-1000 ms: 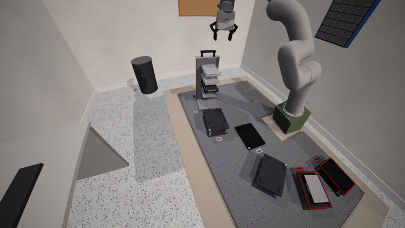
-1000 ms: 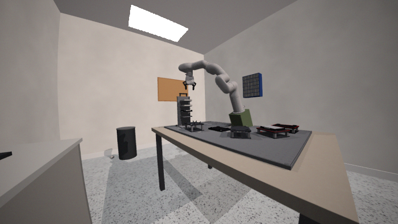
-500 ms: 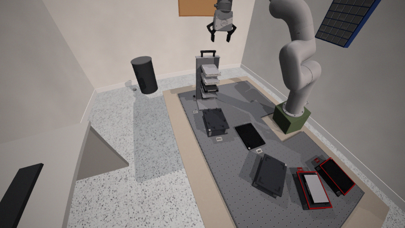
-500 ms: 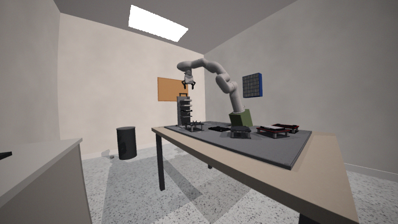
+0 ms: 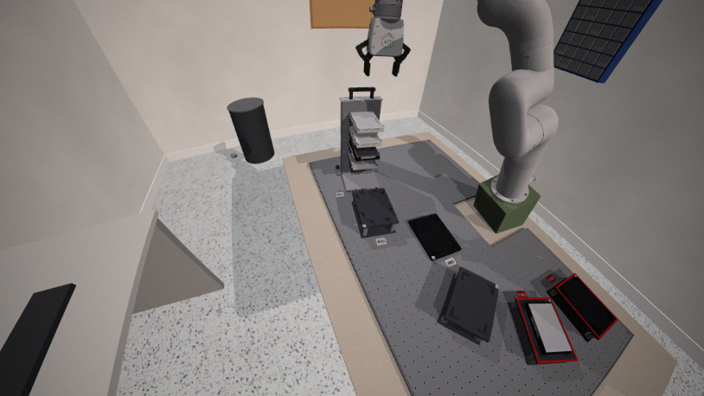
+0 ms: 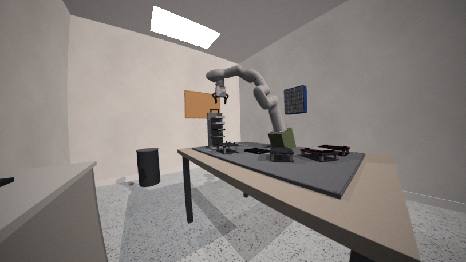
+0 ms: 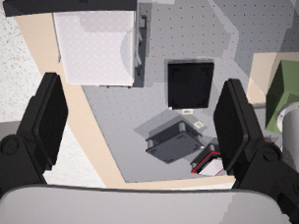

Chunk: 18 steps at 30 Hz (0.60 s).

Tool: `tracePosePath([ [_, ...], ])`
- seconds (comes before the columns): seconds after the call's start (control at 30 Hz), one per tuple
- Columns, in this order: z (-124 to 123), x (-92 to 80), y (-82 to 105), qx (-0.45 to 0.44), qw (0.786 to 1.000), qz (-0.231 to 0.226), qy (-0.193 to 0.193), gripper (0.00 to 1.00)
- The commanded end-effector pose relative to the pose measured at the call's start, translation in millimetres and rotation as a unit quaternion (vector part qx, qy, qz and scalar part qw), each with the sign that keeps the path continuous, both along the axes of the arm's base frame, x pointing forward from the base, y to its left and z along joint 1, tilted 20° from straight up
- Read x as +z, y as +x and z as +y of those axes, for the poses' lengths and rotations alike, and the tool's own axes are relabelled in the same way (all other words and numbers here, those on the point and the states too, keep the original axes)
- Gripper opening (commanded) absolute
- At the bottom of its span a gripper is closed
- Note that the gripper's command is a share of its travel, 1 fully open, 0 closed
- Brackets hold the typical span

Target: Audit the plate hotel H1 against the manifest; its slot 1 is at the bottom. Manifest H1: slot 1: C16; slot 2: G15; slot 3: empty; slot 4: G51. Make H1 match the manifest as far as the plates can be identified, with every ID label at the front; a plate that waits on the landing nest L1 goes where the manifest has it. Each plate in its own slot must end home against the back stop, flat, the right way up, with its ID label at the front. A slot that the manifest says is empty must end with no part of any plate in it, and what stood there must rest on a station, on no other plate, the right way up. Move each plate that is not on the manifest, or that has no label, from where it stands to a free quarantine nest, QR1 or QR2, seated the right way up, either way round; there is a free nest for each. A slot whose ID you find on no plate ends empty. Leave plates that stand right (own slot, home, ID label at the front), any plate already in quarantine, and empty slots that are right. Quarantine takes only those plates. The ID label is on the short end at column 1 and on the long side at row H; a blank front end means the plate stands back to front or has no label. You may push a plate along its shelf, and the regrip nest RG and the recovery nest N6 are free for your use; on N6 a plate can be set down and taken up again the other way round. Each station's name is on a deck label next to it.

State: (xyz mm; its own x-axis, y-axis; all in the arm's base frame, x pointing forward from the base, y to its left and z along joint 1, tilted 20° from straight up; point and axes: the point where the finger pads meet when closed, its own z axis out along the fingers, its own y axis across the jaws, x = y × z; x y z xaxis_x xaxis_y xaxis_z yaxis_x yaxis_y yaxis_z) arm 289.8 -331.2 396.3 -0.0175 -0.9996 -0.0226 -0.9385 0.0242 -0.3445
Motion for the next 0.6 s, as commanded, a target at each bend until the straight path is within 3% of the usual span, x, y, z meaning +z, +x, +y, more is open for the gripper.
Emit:
tracePosePath([
  [0.0, 16, 4.7, 7.8, -0.001, 1.000, -0.001, -0.002, 1.00],
  [0.57, 60, 13.4, 29.9, -0.001, 1.000, -0.002, -0.002, 1.00],
])
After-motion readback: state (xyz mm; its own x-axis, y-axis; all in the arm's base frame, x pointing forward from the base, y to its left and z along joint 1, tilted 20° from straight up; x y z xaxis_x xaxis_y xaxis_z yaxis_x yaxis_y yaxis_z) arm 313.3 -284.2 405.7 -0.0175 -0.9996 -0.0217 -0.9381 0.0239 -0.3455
